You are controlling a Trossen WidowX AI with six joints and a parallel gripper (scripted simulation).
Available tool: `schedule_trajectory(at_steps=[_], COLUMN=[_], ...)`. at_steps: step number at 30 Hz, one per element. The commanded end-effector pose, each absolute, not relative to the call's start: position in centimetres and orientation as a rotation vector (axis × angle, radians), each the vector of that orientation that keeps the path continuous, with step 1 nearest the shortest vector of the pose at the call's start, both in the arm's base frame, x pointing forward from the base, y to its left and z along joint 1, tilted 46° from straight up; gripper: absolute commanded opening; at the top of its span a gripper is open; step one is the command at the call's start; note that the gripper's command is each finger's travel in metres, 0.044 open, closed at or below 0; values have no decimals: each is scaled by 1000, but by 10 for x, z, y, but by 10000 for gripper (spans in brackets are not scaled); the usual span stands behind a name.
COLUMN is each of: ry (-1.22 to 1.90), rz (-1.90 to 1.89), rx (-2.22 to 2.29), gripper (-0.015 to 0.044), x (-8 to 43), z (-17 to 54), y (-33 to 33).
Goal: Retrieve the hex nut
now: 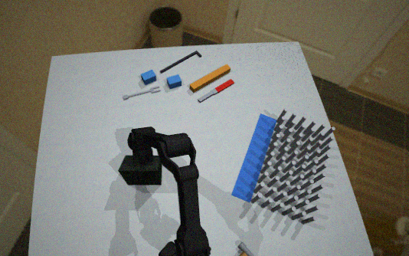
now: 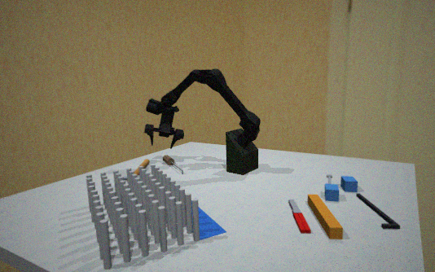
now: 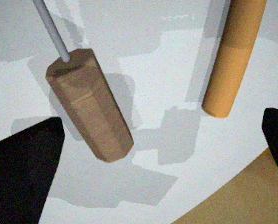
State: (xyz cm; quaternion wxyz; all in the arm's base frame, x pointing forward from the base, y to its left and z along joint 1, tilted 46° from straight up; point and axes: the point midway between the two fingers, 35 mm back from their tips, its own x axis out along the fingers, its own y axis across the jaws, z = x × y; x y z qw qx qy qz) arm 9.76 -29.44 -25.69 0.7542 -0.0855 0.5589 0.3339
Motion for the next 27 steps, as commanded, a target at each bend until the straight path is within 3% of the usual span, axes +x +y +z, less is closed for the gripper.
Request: schedule_trajectory(at_steps=[1, 27], ry=[939, 904], rz=[1034, 950], rx=[-227, -243], gripper=[440, 440], x=[44, 59], z=[-274, -258], y=[-267, -257])
